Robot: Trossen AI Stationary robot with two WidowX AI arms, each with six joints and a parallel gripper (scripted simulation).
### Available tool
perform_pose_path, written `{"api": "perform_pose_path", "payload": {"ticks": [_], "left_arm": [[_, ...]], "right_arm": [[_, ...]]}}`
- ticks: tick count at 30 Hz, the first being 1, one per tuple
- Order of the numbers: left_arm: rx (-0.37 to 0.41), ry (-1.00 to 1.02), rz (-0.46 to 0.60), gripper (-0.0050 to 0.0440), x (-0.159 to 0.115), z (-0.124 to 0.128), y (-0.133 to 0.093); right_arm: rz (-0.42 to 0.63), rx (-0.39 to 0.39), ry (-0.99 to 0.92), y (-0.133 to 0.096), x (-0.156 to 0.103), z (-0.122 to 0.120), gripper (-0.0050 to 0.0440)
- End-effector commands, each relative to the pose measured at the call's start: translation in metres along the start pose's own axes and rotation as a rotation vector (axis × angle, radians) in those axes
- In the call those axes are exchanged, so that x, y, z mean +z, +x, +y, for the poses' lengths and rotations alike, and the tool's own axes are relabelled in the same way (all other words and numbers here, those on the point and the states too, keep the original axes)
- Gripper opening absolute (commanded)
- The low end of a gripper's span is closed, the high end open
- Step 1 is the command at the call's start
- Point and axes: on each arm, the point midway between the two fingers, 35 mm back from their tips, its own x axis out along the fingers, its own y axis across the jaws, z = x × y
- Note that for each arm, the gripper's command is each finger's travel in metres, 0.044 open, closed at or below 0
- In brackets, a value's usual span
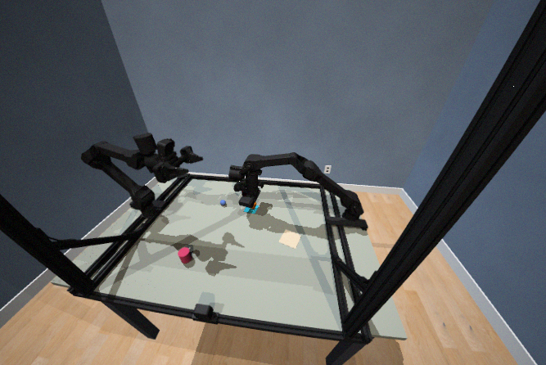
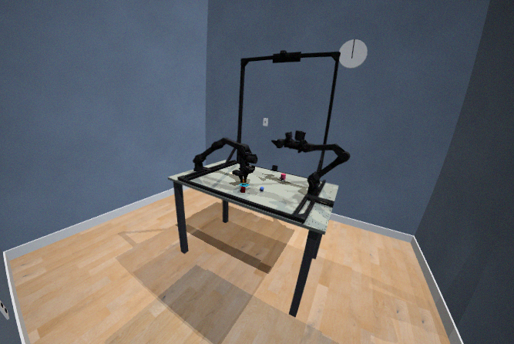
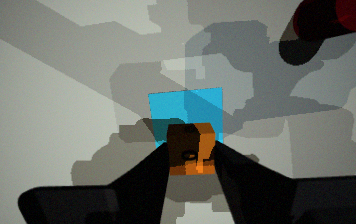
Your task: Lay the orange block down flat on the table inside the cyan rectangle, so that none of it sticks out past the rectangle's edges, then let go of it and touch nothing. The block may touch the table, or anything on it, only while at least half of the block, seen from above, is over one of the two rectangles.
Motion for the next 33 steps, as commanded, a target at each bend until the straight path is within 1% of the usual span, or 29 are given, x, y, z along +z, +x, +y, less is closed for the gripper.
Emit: {"api": "perform_pose_path", "payload": {"ticks": [1,13,32,33], "left_arm": [[0.0,0.0,0.001,0.044,0.0,0.0,0.0],[0.0,0.0,0.001,0.044,0.0,0.0,0.0],[0.0,0.0,0.001,0.044,0.0,0.0,0.0],[0.0,0.0,0.001,0.044,0.0,0.0,0.0]], "right_arm": [[-0.001,0.0,-0.003,0.003,0.001,0.0,0.0],[-0.001,0.0,-0.003,0.015,0.005,0.0,0.0],[-0.002,0.0,-0.003,0.015,0.005,0.001,0.0],[0.006,-0.001,-0.002,0.016,0.003,0.001,0.0024]]}}
